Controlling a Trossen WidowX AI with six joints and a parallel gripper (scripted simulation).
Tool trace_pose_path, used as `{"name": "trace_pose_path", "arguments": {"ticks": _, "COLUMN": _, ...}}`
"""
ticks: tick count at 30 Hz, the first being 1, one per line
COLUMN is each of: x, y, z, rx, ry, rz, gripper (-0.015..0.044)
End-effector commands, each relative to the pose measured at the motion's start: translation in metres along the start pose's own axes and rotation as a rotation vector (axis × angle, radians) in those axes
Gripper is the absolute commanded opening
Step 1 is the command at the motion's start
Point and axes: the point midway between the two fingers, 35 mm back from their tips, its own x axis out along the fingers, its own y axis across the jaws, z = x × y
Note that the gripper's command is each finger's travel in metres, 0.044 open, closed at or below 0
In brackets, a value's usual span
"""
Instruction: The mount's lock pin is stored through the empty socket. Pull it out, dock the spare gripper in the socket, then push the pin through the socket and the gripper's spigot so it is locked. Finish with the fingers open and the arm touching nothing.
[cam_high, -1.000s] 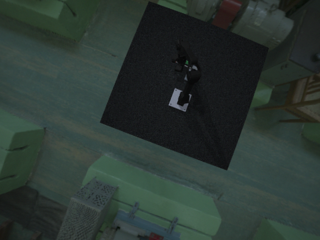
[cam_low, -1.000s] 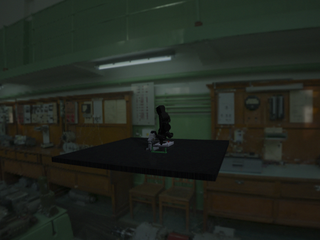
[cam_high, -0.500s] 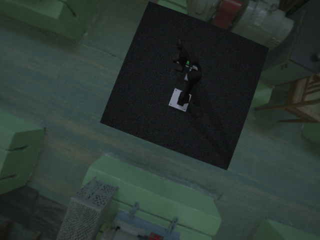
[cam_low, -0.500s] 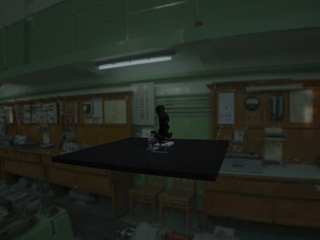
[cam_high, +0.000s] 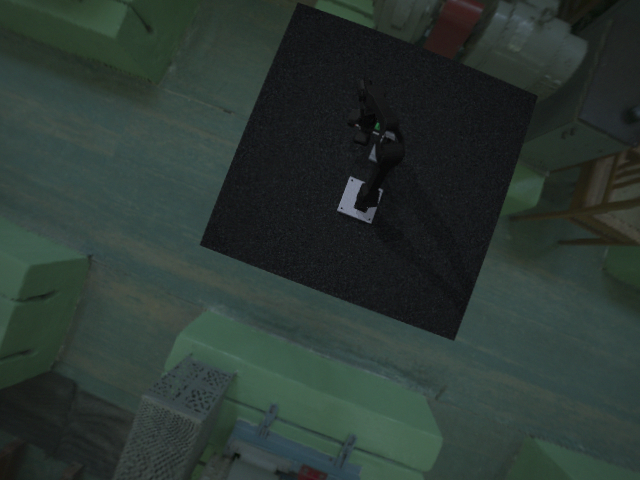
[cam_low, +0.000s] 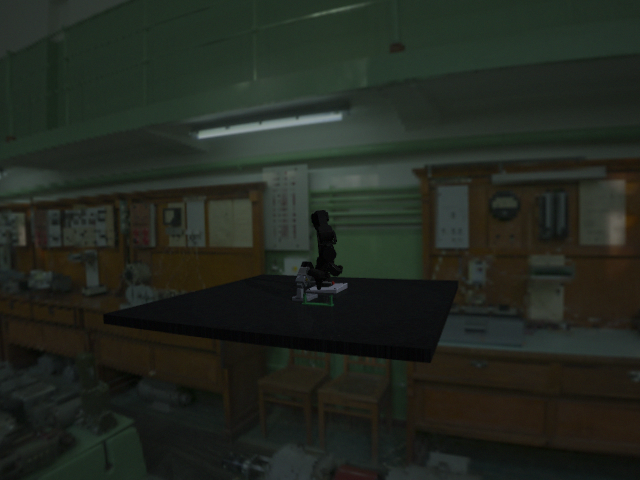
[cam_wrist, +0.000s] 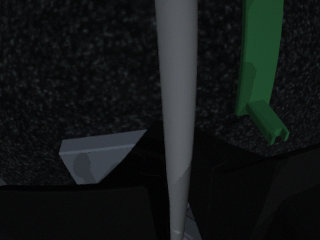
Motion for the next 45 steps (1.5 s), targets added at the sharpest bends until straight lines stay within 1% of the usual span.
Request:
{"name": "trace_pose_path", "arguments": {"ticks": 1, "x": 0.001, "y": 0.0, "z": -0.003, "rx": -0.004, "ry": 0.005, "rz": -0.001, "gripper": 0.0}}
{"name": "trace_pose_path", "arguments": {"ticks": 45, "x": 0.008, "y": 0.0, "z": -0.028, "rx": -0.003, "ry": 0.004, "rz": -0.006, "gripper": 0.0}}
